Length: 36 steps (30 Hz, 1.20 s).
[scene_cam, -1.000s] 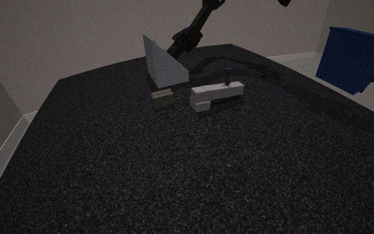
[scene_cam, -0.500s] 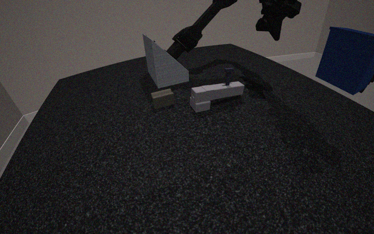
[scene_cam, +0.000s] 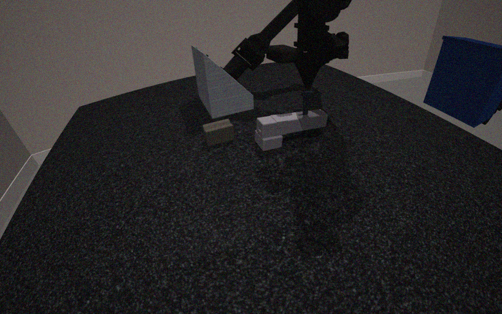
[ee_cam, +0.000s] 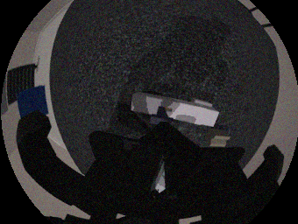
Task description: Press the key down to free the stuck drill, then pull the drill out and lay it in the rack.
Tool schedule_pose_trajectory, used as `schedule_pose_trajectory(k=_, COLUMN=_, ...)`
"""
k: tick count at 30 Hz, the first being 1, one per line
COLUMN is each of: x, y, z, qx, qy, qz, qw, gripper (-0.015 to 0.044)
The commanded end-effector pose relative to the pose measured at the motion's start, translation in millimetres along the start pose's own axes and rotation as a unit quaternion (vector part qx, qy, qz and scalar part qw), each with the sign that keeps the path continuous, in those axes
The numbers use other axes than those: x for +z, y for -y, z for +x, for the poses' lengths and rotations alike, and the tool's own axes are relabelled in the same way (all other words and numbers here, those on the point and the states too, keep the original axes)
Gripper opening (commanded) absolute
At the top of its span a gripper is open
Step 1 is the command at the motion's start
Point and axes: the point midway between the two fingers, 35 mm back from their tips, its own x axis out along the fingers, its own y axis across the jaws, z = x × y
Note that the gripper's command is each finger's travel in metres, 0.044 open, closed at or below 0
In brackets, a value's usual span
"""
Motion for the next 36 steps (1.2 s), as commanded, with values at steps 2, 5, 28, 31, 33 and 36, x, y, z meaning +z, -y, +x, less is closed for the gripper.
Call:
schedule_pose_trajectory(k=2, x=0, y=-1, z=0, qx=0.002, qy=0.0, qz=0.003, qw=1.0, gripper=0.0)
schedule_pose_trajectory(k=5, x=-1, y=-1, z=2, qx=0.004, qy=0.0, qz=0.007, qw=1.0, gripper=0.0)
schedule_pose_trajectory(k=28, x=0, y=0, z=18, qx=0.008, qy=0.0, qz=0.013, qw=1.0, gripper=0.0)
schedule_pose_trajectory(k=31, x=0, y=0, z=19, qx=0.008, qy=0.0, qz=0.013, qw=1.0, gripper=0.0)
schedule_pose_trajectory(k=33, x=0, y=0, z=20, qx=0.008, qy=0.0, qz=0.013, qw=1.0, gripper=0.0)
schedule_pose_trajectory(k=36, x=0, y=-1, z=21, qx=0.008, qy=0.0, qz=0.013, qw=1.0, gripper=0.0)
